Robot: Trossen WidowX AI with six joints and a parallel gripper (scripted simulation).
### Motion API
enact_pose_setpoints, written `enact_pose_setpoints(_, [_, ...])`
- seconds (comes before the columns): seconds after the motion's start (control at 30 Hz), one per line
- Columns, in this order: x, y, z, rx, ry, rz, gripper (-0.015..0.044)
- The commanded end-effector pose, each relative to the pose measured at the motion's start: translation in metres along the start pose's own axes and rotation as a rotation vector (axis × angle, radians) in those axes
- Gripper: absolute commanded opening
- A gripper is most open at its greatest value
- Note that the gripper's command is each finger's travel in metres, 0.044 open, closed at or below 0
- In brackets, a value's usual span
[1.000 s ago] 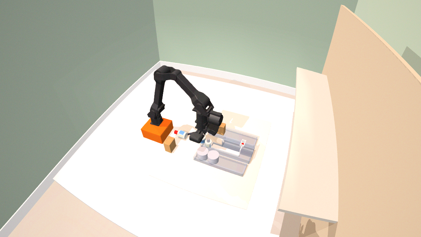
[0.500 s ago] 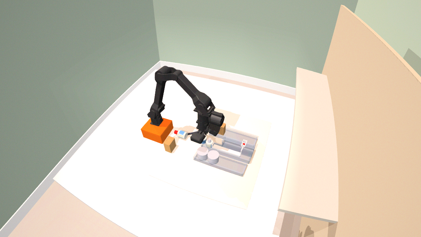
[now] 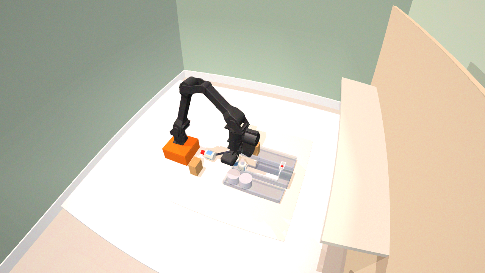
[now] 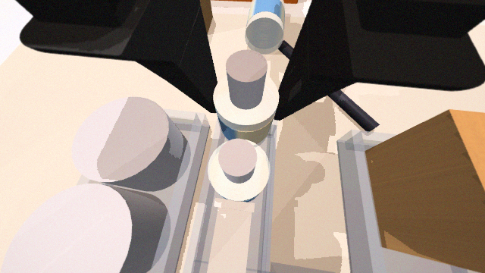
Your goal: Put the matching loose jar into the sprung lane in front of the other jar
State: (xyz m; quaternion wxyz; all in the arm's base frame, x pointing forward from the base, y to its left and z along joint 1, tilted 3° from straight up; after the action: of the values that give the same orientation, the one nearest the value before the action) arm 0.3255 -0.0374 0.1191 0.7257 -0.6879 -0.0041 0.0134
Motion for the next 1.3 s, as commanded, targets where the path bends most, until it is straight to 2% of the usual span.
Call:
enact_pose_setpoints(0.0, [0.0093,-0.0054,-0.0009,-0.003,0.002,-0.037,0.0])
enact_pose_setpoints(1.27, [0.0176,-0.0081,-0.0019,-0.003,0.002,-0.038,0.0])
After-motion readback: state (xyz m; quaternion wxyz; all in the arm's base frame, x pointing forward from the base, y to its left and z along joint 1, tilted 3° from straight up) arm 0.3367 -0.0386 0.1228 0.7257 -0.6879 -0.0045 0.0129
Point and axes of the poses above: the point midway between the two fingers, 35 mm back from their tips, its own y axis out along the fingers, its own z axis across the jaws, x = y × z, the point moved 9 cm from there along -y, back along the fingers, and after that the axes turned 7 degrees about -y, right-handed, at the moved point
